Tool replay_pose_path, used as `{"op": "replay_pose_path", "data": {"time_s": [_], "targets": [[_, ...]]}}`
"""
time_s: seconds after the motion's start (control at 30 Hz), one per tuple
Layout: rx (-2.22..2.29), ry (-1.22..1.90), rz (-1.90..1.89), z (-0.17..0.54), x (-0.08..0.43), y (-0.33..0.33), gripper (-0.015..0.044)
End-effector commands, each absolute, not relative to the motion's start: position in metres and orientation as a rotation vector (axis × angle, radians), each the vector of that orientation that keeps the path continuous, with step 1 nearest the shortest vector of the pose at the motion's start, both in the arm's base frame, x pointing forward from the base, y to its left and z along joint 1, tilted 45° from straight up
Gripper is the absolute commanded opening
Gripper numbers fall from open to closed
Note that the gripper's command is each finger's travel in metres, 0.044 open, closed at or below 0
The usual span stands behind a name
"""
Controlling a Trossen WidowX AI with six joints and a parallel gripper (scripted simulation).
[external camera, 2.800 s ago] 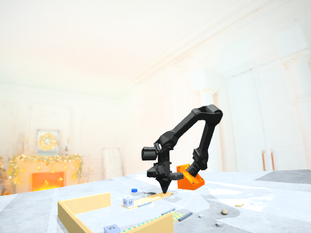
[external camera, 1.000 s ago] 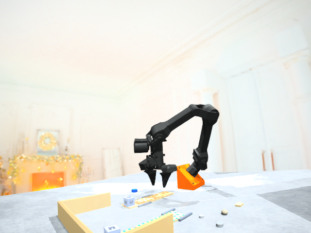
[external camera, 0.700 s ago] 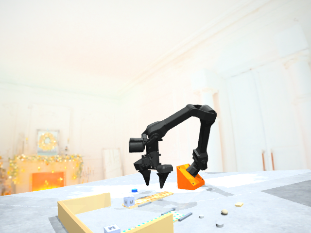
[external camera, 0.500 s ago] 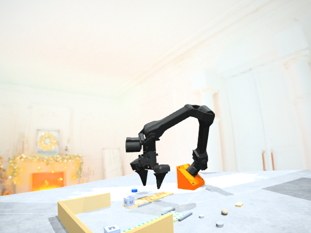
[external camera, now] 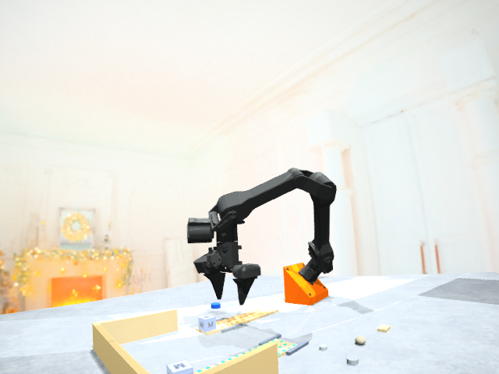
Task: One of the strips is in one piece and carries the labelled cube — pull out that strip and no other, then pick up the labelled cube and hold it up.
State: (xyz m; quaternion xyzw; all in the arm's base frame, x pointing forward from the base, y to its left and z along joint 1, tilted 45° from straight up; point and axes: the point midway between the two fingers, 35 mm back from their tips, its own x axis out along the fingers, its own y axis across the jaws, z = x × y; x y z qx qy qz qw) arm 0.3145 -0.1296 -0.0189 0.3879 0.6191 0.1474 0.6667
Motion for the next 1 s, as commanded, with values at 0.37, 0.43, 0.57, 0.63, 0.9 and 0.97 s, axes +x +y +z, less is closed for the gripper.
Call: {"op": "replay_pose_path", "data": {"time_s": [0.37,0.43,0.57,0.63,0.9,0.97], "targets": [[0.877,1.389,0.333,-0.014,0.360,-0.148,0.0440],[0.877,1.389,0.333,-0.013,0.365,-0.150,0.0440],[0.877,1.388,0.333,-0.011,0.377,-0.154,0.0440],[0.876,1.388,0.333,-0.010,0.382,-0.156,0.0440],[0.876,1.388,0.333,-0.012,0.389,-0.155,0.0335],[0.876,1.388,0.333,-0.014,0.390,-0.153,0.0282]]}}
